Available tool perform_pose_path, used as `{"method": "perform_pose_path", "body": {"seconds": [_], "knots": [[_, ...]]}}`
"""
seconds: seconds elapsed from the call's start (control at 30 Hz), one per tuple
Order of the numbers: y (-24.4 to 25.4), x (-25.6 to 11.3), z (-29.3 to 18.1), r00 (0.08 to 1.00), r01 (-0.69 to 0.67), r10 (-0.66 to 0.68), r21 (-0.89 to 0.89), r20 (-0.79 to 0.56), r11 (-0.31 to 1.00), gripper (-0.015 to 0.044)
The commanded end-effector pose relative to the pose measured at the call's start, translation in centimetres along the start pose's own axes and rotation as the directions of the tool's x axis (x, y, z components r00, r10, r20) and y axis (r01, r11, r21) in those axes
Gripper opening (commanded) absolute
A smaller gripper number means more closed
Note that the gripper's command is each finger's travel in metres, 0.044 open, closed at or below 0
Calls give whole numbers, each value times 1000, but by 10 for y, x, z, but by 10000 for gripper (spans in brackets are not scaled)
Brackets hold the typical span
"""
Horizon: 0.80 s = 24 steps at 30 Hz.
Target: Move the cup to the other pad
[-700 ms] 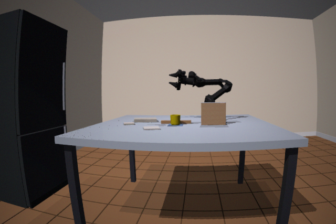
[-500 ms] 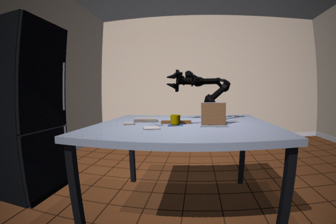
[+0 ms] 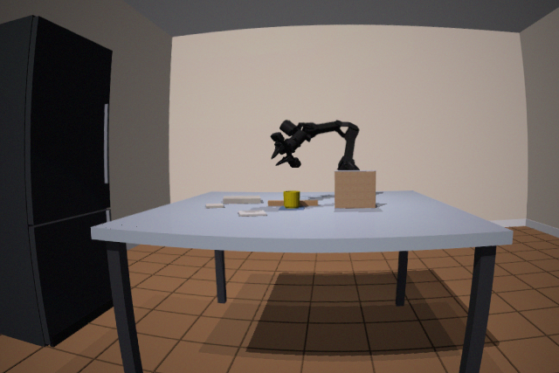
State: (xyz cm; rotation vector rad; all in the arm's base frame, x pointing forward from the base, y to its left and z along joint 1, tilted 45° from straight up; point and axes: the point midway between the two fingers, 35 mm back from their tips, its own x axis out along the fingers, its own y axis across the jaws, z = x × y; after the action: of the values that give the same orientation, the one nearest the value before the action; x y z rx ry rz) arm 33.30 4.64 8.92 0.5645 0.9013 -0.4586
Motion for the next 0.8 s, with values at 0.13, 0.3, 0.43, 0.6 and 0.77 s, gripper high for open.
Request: {"method": "perform_pose_path", "body": {"seconds": [0.13,0.3,0.43,0.6,0.77], "knots": [[-59,37,-93,794,608,-599,141,-104,782,166],[-82,35,-112,630,764,-776,178,3,621,166],[-83,35,-112,624,768,-782,179,9,615,166],[-83,35,-112,624,768,-782,179,9,615,166],[-83,35,-111,624,768,-782,179,9,615,166]]}}
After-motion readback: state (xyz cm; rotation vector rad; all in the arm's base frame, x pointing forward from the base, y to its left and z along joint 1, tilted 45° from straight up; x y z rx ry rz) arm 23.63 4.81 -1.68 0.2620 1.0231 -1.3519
